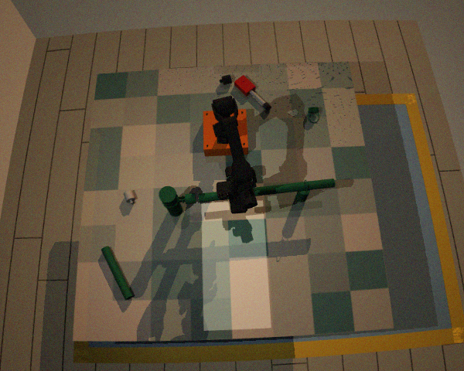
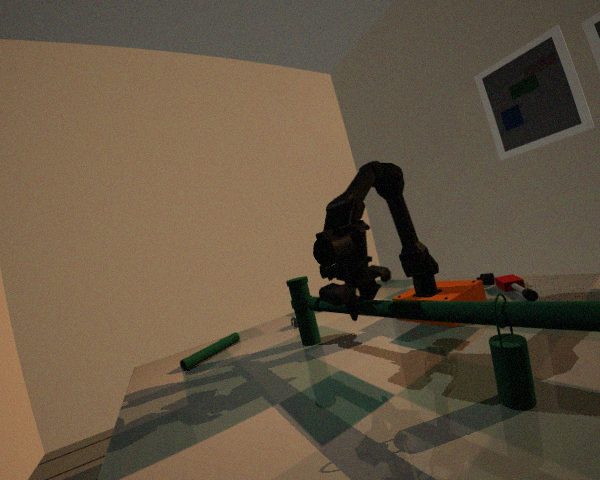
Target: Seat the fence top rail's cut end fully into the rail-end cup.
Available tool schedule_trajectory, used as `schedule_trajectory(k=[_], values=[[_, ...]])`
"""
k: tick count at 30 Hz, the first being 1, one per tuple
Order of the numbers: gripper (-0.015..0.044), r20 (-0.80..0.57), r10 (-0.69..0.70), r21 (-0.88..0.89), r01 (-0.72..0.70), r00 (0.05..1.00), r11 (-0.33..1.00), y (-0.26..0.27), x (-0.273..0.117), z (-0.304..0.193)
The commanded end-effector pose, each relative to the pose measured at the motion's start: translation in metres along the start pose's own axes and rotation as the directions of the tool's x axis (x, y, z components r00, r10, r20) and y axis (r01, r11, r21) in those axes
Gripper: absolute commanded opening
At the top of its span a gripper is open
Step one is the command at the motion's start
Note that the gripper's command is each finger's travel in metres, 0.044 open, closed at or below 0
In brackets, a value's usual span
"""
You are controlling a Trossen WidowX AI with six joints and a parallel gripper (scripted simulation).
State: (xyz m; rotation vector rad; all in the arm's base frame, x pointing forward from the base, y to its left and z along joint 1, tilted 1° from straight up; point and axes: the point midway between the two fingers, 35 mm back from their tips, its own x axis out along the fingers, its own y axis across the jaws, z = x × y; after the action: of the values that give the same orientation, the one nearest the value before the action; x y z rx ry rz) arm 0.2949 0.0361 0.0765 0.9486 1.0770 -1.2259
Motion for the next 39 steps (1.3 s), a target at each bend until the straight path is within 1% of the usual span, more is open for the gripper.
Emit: schedule_trajectory(k=[1, 14, 39], values=[[0.0000, 0.007, 0.017, 0.012, -0.017, 1.000, 1.000, 0.004, -0.004, 0.006], [0.0000, 0.003, -0.001, 0.001, 0.001, 1.000, 1.000, -0.001, 0.006, 0.022], [0.0000, 0.003, -0.001, 0.001, 0.001, 1.000, 1.000, -0.001, 0.006, 0.022]])
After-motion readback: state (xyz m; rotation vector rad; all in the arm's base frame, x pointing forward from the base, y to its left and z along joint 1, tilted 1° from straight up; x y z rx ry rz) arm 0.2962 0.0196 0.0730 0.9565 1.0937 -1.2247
